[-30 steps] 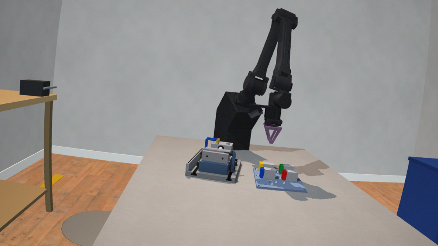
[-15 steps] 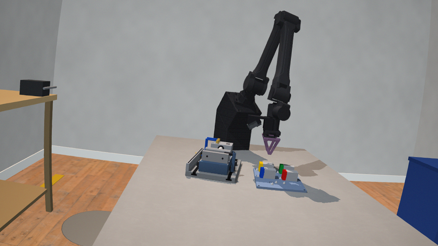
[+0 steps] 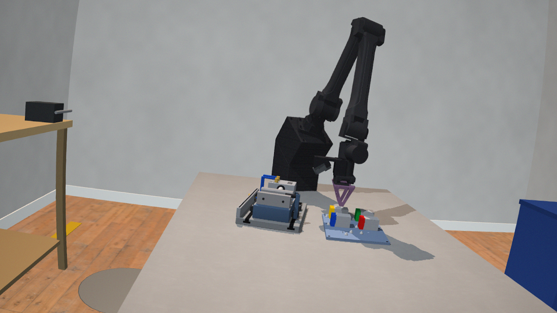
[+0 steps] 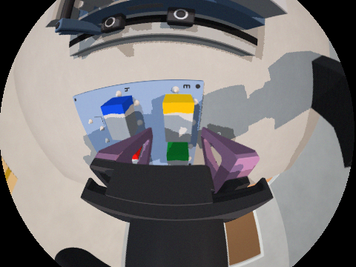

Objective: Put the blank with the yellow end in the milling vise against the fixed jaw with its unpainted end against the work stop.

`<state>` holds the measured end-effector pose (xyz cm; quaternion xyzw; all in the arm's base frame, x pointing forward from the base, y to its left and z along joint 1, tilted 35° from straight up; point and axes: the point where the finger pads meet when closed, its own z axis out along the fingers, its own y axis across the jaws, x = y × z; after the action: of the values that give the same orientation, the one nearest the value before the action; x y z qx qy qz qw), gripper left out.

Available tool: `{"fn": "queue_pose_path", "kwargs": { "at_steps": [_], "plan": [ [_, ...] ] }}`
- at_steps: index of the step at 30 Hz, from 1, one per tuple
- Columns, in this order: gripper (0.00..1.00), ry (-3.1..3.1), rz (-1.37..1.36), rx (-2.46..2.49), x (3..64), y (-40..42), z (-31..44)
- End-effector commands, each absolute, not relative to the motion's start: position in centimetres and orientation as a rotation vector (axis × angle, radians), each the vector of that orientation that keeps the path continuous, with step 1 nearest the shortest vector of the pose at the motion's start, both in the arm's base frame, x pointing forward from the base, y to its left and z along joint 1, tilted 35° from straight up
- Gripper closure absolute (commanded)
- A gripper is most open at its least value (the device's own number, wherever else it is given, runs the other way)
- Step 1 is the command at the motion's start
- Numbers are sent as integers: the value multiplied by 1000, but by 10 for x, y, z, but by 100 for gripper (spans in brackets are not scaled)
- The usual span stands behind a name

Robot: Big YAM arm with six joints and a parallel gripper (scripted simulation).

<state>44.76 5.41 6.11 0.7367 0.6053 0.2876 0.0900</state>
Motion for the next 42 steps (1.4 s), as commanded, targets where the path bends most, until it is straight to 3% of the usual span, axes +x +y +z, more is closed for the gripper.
{"fn": "queue_pose_path", "kwargs": {
  "at_steps": [1, 42],
  "plan": [
    [36, 1792, 863, 2190, 458, 57, 57],
    [36, 1794, 855, 2195, 457, 57, 53]
  ]
}}
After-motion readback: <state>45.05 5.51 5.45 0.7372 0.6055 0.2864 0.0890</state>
